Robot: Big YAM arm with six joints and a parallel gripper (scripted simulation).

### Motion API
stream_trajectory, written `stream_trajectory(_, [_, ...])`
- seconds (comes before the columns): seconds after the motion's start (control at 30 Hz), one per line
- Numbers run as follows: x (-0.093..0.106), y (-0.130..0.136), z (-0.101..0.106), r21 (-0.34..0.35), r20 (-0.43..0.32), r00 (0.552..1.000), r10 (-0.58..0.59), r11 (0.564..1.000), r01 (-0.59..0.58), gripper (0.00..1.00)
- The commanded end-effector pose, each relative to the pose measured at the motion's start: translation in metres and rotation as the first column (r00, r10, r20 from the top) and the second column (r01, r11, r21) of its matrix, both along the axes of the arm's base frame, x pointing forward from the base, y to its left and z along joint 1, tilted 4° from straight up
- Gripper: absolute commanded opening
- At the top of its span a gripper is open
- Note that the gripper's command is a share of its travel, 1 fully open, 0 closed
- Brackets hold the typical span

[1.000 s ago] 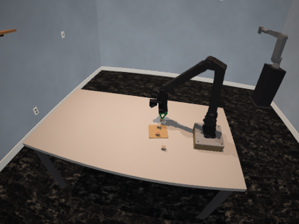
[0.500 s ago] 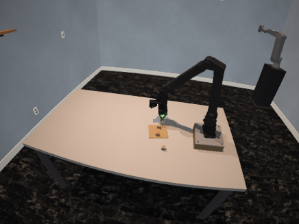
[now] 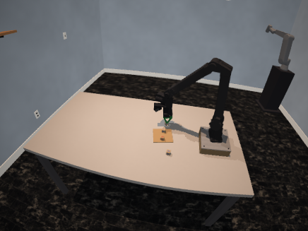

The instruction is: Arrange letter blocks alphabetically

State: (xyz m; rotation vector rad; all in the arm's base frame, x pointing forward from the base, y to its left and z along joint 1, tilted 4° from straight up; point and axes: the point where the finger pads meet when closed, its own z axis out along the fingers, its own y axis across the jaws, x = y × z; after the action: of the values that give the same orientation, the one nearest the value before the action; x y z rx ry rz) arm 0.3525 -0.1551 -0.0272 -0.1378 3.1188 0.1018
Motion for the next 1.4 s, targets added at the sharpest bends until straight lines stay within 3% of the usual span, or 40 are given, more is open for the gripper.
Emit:
stream_trajectory(0.0, [0.008, 0.002, -0.002, -0.003, 0.017, 1.0, 0.001, 1.0, -0.001, 0.58])
stream_trajectory(0.5, [0.007, 0.003, -0.005, -0.002, 0.015, 1.0, 0.001, 1.0, -0.001, 0.58])
stream_trajectory(0.9, [0.007, 0.004, -0.027, -0.002, 0.013, 1.0, 0.0, 1.0, 0.0, 0.58])
stream_trajectory(1.0, [0.015, 0.001, -0.025, -0.009, 0.029, 1.0, 0.002, 1.0, -0.002, 0.58])
stream_trajectory(1.17, [0.005, 0.005, -0.035, 0.0, 0.011, 1.0, 0.0, 1.0, 0.0, 0.58])
stream_trajectory(1.37, [0.01, 0.003, -0.033, -0.005, 0.02, 1.0, 0.001, 1.0, 0.0, 0.58])
